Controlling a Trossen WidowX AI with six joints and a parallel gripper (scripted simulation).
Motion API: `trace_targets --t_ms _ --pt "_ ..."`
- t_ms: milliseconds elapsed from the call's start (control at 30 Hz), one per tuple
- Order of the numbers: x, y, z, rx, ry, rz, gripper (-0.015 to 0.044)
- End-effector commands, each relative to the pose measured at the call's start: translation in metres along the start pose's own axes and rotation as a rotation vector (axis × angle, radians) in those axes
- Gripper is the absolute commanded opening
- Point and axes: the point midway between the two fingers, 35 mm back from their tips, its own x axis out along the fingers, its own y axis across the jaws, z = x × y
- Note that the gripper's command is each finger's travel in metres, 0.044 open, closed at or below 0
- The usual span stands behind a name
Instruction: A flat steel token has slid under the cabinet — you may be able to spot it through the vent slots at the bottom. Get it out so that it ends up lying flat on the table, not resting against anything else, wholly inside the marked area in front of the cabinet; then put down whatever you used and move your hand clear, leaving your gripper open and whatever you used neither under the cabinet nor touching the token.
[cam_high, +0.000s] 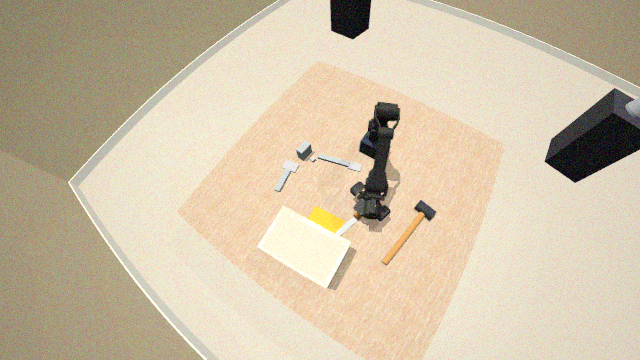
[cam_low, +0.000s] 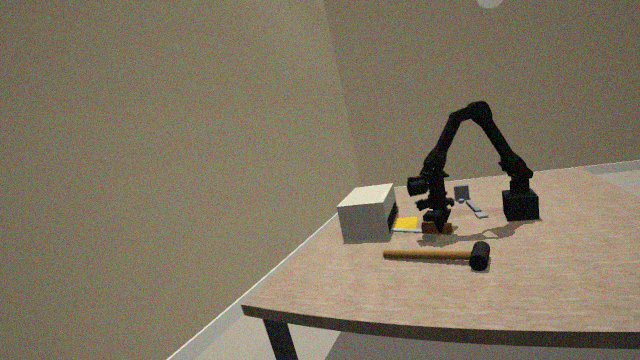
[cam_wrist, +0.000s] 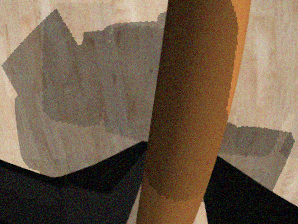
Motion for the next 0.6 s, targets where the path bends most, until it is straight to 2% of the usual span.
trace_targets --t_ms 0,567 --pt "0.000 0.000 0.007 -0.001 -0.001 0.002 0.0000" --pt "-0.001 0.001 0.028 -0.001 -0.002 0.002 0.0000"
